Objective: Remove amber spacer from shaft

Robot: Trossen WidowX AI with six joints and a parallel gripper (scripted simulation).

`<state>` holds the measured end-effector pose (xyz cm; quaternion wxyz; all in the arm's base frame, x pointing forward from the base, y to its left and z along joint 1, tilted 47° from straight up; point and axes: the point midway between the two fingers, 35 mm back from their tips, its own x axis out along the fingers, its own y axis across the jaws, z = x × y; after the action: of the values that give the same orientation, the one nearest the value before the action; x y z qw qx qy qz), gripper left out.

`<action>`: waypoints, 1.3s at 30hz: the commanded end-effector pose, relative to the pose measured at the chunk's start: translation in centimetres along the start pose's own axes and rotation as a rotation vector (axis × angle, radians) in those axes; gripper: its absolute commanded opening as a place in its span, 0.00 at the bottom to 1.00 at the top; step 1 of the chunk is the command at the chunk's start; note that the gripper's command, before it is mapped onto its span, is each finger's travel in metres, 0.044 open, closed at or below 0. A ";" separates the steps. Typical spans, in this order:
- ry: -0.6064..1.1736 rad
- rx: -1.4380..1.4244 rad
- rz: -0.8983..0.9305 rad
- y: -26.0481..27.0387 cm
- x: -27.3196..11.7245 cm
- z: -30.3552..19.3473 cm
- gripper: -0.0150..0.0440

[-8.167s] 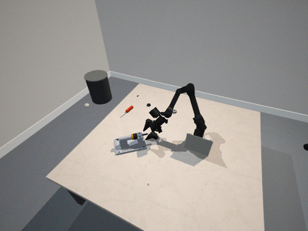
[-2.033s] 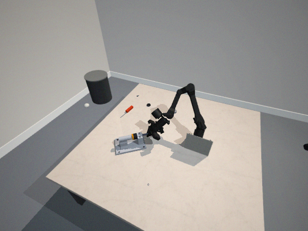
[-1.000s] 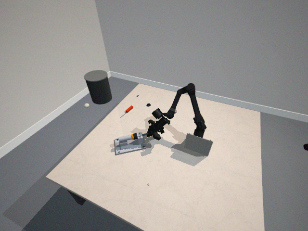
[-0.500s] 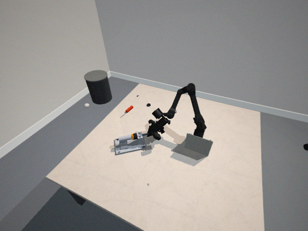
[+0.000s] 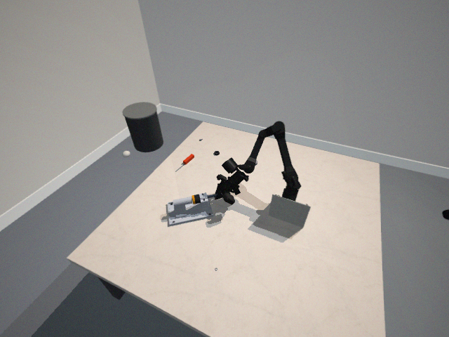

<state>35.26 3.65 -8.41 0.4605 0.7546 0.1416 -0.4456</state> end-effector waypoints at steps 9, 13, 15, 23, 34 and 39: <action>0.000 -0.005 0.002 0.1 -0.1 0.1 0.25; 0.000 -0.005 0.002 0.1 -0.2 0.1 0.25; 0.000 -0.005 0.002 0.1 -0.2 0.1 0.25; 0.000 -0.005 0.002 0.1 -0.2 0.2 0.25; 0.000 -0.005 0.002 0.1 -0.3 0.3 0.25; 0.000 -0.005 0.002 0.1 -0.4 0.3 0.25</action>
<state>34.94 3.46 -8.24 0.4605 0.7545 0.1416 -0.4457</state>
